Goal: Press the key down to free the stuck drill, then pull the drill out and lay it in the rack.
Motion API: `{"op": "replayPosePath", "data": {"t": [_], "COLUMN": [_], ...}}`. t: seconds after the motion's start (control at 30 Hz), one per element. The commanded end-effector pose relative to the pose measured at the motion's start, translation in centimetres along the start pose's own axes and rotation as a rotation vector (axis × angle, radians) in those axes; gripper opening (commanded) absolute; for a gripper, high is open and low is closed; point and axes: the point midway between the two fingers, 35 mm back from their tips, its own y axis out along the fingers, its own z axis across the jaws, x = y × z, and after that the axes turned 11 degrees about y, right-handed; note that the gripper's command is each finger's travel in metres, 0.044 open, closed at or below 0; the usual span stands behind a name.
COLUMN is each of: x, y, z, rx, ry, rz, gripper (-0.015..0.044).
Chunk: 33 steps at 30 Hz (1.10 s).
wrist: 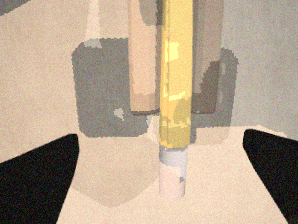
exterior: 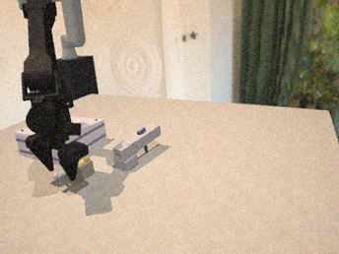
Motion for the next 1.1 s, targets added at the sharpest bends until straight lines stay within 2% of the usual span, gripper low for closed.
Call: {"op": "replayPosePath", "data": {"t": [0.0,0.23,0.33,0.57,0.83,1.07], "x": [0.0,-0.1,0.4,7.0,17.3,24.8], "y": [-1.8,-5.0,-4.5,-7.8,-12.6,-16.3], "z": [-0.1,-0.4,-0.9,-6.2,-8.2,-7.5], "rx": [-0.007,-0.008,-0.023,-0.282,-0.527,-0.574], "ry": [-0.006,-0.006,0.034,0.396,0.627,0.913], "rz": [-0.003,-0.002,0.016,0.047,-0.197,-0.519], "gripper": [0.044,0.044,0.044,0.044,0.044,0.044]}}
